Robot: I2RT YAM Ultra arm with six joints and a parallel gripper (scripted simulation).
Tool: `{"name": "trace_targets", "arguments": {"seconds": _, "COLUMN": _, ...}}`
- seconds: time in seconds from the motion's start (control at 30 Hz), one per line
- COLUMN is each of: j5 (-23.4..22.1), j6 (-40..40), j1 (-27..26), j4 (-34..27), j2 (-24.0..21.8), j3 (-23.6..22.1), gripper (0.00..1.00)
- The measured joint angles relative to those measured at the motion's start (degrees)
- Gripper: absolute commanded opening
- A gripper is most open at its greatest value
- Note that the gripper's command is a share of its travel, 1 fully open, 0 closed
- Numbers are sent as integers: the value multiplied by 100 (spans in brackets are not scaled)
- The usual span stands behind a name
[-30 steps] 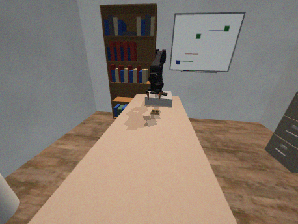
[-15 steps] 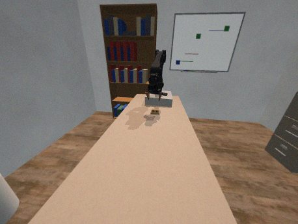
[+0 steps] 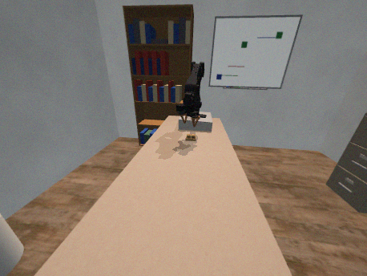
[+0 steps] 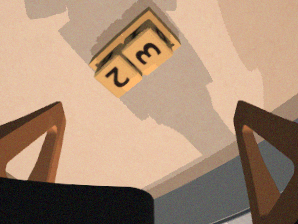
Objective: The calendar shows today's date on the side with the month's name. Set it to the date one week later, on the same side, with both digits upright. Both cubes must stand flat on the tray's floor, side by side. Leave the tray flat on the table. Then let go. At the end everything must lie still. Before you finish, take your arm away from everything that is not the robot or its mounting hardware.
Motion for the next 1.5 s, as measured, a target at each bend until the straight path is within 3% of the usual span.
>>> {"name": "trace_targets", "arguments": {"seconds": 0.67, "j5": -2, "j6": 3777, "j1": 4, "j4": 293, "j2": 63, "j3": -199, "gripper": 100}}
{"name": "trace_targets", "arguments": {"seconds": 1.0, "j5": -2, "j6": 4677, "j1": 7, "j4": 341, "j2": 70, "j3": -216, "gripper": 100}}
{"name": "trace_targets", "arguments": {"seconds": 1.03, "j5": -2, "j6": 4715, "j1": 7, "j4": 341, "j2": 70, "j3": -216, "gripper": 45}}
{"name": "trace_targets", "arguments": {"seconds": 1.5, "j5": -2, "j6": 4854, "j1": 7, "j4": 341, "j2": 70, "j3": -216, "gripper": 45}}
